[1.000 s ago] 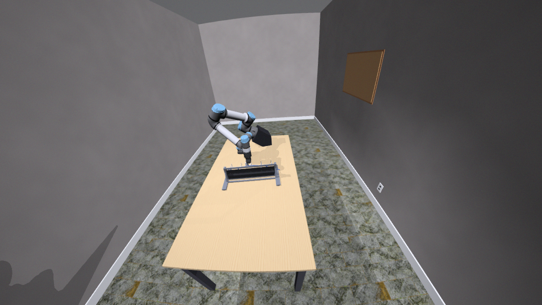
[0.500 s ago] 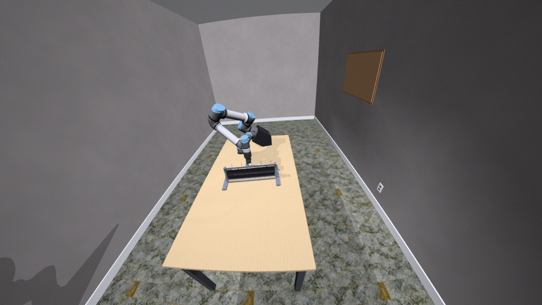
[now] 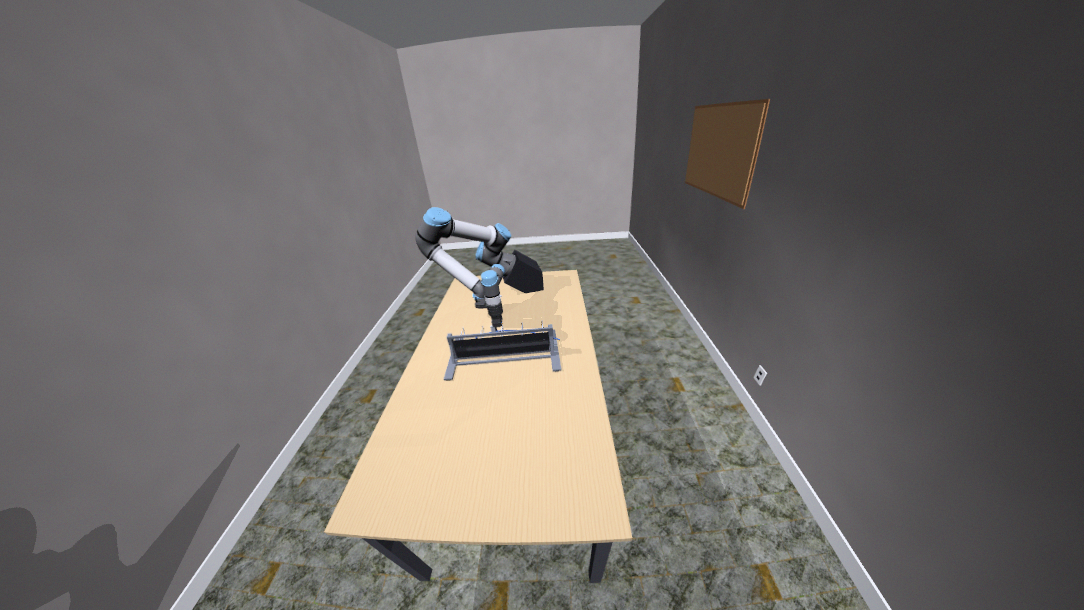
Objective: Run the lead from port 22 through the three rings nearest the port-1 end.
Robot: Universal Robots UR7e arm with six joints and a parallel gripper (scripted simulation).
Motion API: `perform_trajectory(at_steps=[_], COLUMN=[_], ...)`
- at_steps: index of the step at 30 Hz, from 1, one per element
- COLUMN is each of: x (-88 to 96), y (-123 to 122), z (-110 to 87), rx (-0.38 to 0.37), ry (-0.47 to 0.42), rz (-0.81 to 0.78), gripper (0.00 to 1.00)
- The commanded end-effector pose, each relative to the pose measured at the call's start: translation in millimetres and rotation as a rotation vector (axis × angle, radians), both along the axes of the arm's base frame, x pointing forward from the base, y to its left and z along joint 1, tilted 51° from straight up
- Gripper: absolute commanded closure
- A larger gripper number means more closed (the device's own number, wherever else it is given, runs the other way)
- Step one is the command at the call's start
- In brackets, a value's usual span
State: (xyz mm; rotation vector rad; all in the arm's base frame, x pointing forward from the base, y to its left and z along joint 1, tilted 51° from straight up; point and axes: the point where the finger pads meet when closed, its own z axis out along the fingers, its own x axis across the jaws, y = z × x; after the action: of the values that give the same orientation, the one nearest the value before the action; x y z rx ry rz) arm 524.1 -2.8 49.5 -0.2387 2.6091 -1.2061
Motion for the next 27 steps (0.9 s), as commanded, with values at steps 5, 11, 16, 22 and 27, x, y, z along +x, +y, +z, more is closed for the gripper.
perform_trajectory(at_steps=[5,11,16,22,27], x=[0.1,0.1,0.1,0.1,0.1], y=[0.4,0.4,0.4,0.4,0.4], z=[0.4,0.4,0.4,0.4,0.4], rx=[0.0,0.0,0.0,0.0,0.0], ry=[-0.001,-0.001,-0.001,-0.001,-0.001], rz=[0.001,0.001,0.001,0.001,0.001], gripper=[0.33,0.33,1.0,1.0,1.0])
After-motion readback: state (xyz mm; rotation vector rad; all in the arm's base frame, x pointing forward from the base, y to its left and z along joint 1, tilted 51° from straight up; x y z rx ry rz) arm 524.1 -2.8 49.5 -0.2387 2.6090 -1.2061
